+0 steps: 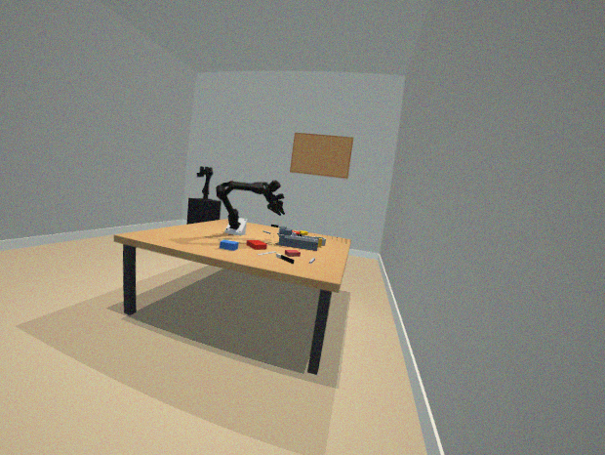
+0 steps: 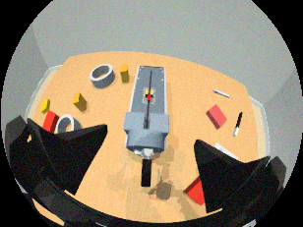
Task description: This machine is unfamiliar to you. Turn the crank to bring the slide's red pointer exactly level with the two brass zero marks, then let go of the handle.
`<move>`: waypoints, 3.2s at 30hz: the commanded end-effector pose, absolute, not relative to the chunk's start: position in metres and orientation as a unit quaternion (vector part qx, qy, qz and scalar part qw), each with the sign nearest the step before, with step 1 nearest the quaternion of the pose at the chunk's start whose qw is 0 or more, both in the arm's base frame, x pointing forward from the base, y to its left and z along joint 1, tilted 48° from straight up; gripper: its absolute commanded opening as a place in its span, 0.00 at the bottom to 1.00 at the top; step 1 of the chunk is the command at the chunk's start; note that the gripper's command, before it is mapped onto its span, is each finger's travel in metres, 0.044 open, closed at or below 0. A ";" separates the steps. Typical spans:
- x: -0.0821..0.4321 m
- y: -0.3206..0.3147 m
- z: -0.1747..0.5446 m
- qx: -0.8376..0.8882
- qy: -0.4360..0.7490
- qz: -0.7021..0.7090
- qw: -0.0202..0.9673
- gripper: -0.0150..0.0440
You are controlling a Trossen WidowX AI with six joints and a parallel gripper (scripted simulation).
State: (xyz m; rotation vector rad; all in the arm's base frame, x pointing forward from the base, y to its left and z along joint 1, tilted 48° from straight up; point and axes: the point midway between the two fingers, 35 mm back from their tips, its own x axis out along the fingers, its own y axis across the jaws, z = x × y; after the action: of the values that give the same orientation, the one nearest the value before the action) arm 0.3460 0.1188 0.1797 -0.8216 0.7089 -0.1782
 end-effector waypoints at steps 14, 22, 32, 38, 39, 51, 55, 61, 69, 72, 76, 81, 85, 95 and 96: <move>0.323 0.093 0.162 -0.419 0.337 -0.044 0.842 1.00; 0.325 0.078 0.149 -0.420 0.336 -0.044 0.842 1.00; 0.327 0.068 0.140 -0.419 0.337 -0.044 0.842 1.00; 0.329 0.061 0.133 -0.419 0.337 -0.044 0.842 1.00; 0.329 0.060 0.132 -0.419 0.337 -0.044 0.842 1.00; 0.331 0.046 0.120 -0.419 0.336 -0.044 0.842 1.00; 0.332 0.041 0.116 -0.420 0.336 -0.045 0.842 1.00; 0.332 0.034 0.110 -0.420 0.335 -0.045 0.842 1.00; 0.332 0.034 0.110 -0.420 0.335 -0.045 0.842 0.73; 0.332 0.034 0.110 -0.420 0.335 -0.045 0.842 0.60; 0.332 0.034 0.110 -0.420 0.335 -0.045 0.842 0.42; 0.332 0.034 0.110 -0.420 0.335 -0.045 0.842 0.25; 0.332 0.033 0.110 -0.420 0.335 -0.045 0.842 0.25; 0.329 0.040 0.104 -0.420 0.335 -0.045 0.842 0.25; 0.329 0.041 0.103 -0.420 0.335 -0.045 0.842 0.25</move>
State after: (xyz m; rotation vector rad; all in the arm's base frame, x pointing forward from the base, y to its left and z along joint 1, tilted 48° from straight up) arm 0.3312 0.0343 0.1092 -0.8897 0.7063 -0.1098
